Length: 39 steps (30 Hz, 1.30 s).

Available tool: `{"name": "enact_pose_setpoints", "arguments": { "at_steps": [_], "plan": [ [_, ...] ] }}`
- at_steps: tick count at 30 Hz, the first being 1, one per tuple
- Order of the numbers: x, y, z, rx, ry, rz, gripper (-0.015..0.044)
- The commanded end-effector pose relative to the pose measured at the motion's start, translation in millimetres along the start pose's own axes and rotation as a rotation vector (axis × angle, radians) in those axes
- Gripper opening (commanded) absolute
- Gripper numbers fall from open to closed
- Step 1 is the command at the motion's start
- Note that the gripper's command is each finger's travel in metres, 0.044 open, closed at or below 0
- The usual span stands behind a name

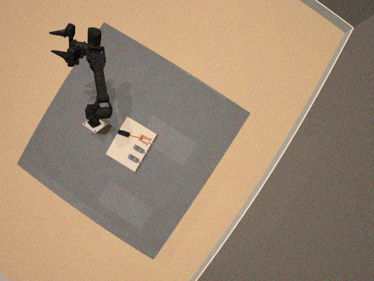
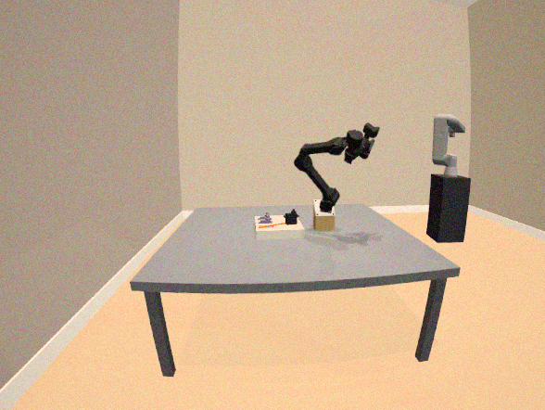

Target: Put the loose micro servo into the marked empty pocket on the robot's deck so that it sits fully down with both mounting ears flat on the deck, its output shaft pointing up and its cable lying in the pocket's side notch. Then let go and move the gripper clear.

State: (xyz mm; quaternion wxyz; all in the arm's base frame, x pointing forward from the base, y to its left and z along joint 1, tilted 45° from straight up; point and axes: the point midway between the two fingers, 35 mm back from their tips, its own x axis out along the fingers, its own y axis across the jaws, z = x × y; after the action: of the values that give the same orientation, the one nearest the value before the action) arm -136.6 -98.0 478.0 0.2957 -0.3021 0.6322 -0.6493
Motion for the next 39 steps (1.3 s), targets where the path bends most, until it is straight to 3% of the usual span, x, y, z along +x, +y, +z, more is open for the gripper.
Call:
{"name": "enact_pose_setpoints", "arguments": {
  "at_steps": [1,20,39],
  "plan": [
    [0.0,0.2,-1.0,0.003,0.004,0.0,0.0426],
    [-7.4,10.9,-52.8,0.109,0.226,0.005,0.044],
    [-40.7,30.7,-123.5,0.303,0.544,-0.016,0.044]
  ]
}}
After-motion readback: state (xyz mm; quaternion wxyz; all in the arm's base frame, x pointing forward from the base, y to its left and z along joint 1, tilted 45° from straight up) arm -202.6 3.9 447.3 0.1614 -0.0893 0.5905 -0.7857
